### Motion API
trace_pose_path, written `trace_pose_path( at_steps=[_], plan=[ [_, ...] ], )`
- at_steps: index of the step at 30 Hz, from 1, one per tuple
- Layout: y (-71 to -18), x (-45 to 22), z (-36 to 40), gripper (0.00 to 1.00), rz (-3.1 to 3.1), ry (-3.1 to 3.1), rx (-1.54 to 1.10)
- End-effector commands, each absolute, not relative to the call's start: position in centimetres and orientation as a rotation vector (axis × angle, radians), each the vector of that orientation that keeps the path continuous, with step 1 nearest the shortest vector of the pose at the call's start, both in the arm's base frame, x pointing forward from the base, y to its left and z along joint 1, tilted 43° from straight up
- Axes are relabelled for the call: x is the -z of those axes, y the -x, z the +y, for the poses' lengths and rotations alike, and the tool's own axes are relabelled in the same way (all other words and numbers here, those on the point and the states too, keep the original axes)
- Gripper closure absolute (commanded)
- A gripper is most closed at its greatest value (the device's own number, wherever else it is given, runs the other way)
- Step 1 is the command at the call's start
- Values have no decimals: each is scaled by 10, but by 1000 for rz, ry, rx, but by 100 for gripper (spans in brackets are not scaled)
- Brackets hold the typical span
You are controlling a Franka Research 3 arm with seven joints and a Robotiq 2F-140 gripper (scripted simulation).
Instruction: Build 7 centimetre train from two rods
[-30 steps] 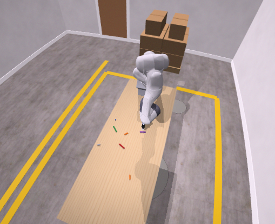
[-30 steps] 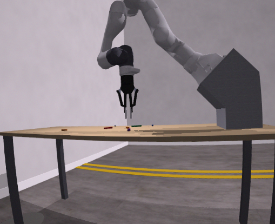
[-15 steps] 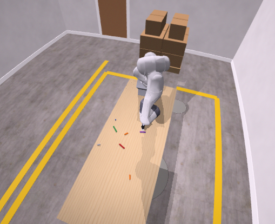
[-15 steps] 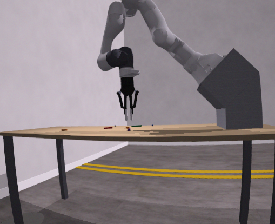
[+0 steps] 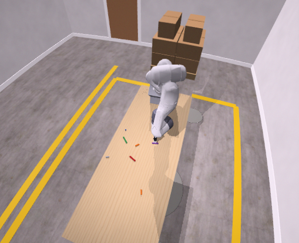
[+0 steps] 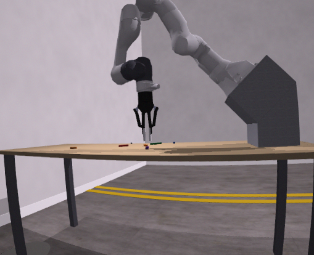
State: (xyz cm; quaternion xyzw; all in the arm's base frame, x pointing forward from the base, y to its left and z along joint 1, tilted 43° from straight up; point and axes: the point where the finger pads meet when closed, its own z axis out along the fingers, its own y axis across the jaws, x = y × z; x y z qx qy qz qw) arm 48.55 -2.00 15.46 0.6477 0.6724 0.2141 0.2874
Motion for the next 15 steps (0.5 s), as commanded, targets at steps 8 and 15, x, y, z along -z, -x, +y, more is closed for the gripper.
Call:
trace_pose_path(
  at_steps=[8, 15],
  plan=[
    [-496, -146, -17, 77, 1803, -1709, -577],
    [-500, -142, -18, 77, 1803, -1709, -577]
  ],
)
